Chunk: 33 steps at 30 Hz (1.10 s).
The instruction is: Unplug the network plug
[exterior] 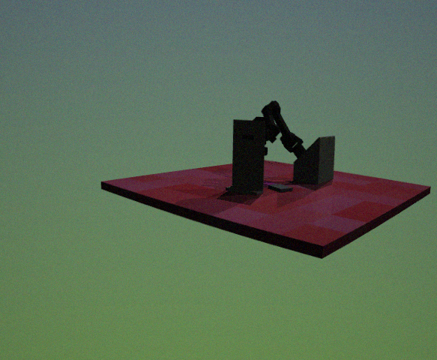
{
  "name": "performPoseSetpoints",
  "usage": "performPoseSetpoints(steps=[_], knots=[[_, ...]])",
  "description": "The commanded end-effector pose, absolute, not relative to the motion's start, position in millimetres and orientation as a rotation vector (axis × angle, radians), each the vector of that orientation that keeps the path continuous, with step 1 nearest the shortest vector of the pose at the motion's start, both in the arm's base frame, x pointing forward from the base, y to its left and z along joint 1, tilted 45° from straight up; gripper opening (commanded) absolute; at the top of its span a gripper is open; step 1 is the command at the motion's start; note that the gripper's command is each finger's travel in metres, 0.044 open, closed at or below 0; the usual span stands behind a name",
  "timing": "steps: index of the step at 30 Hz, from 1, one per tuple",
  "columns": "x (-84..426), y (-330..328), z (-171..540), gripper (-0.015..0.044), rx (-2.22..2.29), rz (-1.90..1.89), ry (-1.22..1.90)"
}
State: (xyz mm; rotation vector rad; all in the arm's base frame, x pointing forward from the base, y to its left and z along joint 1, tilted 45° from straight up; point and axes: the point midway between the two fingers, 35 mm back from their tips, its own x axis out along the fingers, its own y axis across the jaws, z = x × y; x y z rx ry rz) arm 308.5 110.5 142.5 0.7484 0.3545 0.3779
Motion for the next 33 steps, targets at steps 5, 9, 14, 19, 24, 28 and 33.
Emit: performPoseSetpoints(steps=[5,9,14,19,24,28,33], knots=[[305,110,142,0.0,0.745,0.38,0.358],[304,109,142,0.0,0.745,0.38,0.358],[302,108,142,0.0,0.745,0.38,0.358],[301,114,147,0.0,0.748,0.378,0.356],[295,123,154,0.0,0.748,0.378,0.358],[289,130,161,0.0,0.748,0.378,0.359],[281,138,168,0.0,0.748,0.378,0.36]])
